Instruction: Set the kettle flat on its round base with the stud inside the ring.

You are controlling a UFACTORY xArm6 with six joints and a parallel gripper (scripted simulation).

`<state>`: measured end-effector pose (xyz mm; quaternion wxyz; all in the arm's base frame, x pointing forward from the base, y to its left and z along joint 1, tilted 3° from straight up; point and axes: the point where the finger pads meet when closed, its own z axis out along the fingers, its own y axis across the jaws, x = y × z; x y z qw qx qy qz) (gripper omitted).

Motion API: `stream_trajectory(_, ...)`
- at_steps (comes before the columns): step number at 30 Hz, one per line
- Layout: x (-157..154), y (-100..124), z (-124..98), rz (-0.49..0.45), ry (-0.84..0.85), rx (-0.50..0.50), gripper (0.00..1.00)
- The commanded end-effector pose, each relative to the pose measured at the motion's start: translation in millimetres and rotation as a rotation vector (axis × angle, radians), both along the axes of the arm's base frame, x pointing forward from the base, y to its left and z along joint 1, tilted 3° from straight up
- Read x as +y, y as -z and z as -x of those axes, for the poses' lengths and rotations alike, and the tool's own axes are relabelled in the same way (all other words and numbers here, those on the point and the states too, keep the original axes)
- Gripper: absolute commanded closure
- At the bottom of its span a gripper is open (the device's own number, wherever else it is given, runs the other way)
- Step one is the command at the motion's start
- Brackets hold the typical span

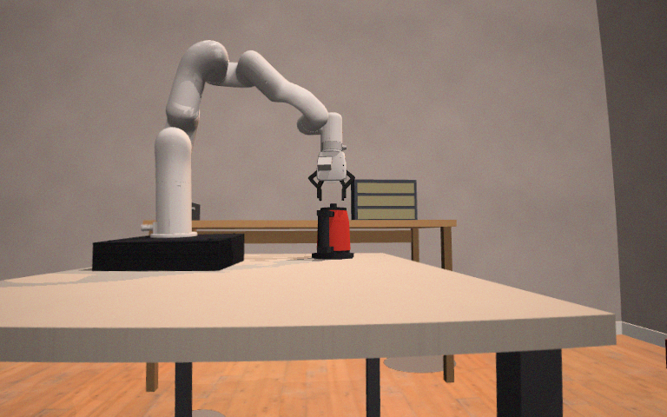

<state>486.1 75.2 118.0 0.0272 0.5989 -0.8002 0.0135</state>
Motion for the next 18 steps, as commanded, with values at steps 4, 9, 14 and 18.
stream_trajectory(4, 4, -68, -3, 0.0, 0.0, -0.003, 0.19)
stream_trajectory(9, 5, -89, -3, 0.0, 0.0, -0.003, 0.19)
stream_trajectory(14, 6, -106, -3, 0.0, 0.0, -0.003, 0.19)
stream_trajectory(18, 6, -108, -3, 0.0, 0.0, -0.003, 0.19)
